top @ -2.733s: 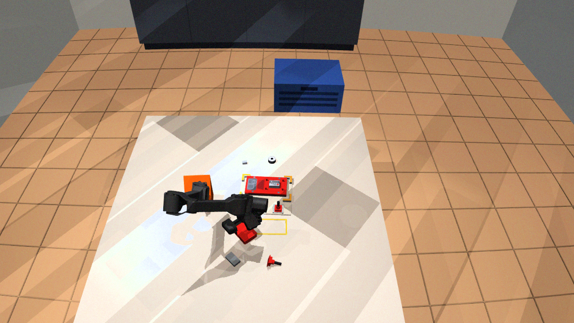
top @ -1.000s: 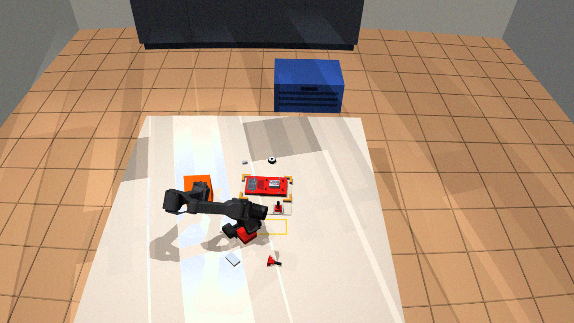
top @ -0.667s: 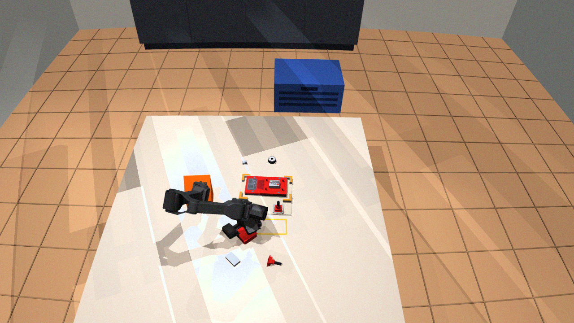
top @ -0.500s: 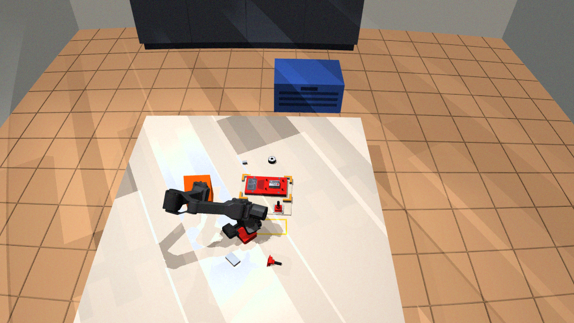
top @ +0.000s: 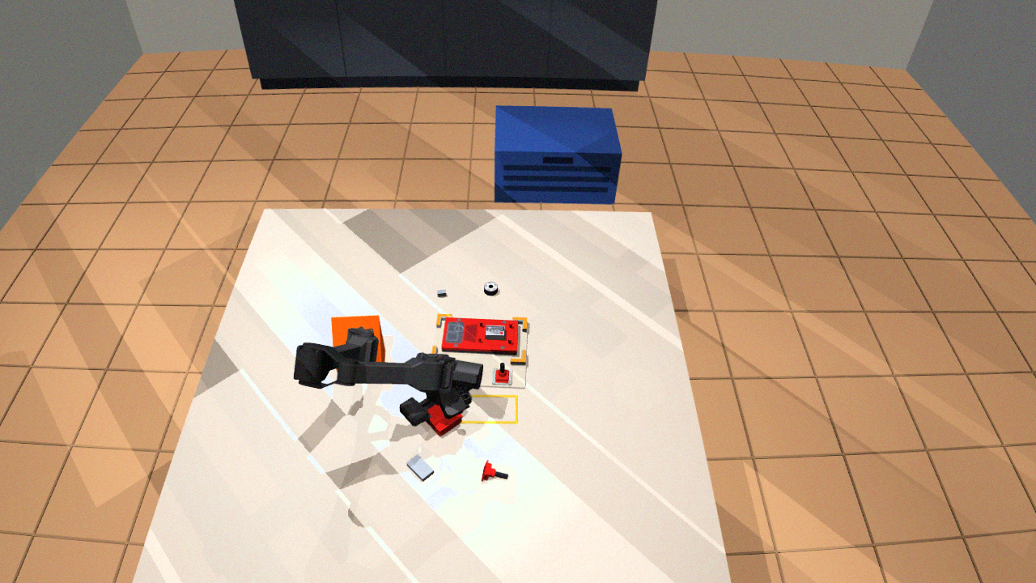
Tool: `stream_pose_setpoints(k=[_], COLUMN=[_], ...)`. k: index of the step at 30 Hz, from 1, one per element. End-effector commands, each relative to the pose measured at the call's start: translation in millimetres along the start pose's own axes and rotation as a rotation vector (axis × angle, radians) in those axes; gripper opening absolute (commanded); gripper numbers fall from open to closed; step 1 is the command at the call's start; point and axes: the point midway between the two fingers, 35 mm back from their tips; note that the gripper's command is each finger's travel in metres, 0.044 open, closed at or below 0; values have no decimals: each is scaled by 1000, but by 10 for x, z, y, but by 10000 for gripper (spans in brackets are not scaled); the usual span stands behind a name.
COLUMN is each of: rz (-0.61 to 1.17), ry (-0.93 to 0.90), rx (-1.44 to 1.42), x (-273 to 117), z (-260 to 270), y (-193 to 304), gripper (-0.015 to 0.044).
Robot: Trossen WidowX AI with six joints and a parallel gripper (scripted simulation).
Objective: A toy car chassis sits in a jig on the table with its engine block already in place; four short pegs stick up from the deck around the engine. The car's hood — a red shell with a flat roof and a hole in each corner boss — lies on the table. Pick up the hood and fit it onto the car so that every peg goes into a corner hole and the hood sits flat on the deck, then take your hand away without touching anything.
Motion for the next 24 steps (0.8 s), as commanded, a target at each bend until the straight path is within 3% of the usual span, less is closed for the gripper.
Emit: stream_pose_setpoints(k=[1, 24], rz=[-10, -6], ry=[-10, -10], rx=[13, 12], x=[-148, -807], z=[11, 9], y=[-38, -29], gripper=[0, 0])
Point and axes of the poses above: the point midway between the two fingers, 35 mm back from their tips, its own x axis out along the fingers, its own z axis across the jaws, y = z × x, and after that the axes turned 15 degrees about x, right-handed
